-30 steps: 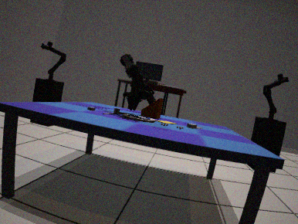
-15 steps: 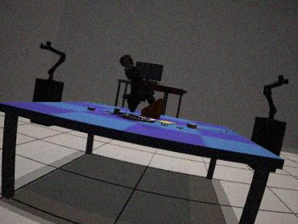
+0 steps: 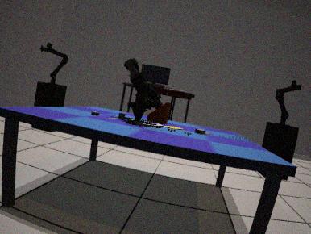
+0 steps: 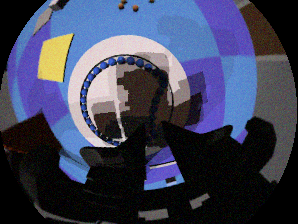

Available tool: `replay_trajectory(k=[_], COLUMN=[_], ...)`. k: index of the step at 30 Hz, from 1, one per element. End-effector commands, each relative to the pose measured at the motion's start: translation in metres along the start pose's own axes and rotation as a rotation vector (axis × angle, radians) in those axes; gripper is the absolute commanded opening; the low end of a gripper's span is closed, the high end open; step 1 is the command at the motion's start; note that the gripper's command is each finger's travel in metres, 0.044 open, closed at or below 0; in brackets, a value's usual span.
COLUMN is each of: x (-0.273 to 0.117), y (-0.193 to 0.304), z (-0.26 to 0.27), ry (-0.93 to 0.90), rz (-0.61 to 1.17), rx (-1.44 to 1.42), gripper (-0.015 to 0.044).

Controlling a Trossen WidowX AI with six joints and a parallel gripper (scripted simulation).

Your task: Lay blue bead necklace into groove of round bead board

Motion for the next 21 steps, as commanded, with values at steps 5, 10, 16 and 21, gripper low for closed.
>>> replay_trajectory(k=[5,10,16,21], x=[-0.0003,-0.0003,-0.0003,-0.0003], y=[0.0001,0.0001,0.0001,0.0001], z=[-0.0002,-0.0002,-0.0002,-0.0002], ry=[0.001,0.001,0.001,0.001], rz=[0.0,0.0,0.0,0.0], rx=[0.001,0.001,0.001,0.001], gripper=[0.0,0.0,0.0,0.0])
Point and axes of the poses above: the point midway between the two fingers, 35 mm back from their tips, its own x axis out along the fingers, its own z axis across the jaws, y = z × x, the point moved 8 cm from there along -x, back along the fingers, and after that the axes turned 6 degrees about x, right-handed, at the moved point
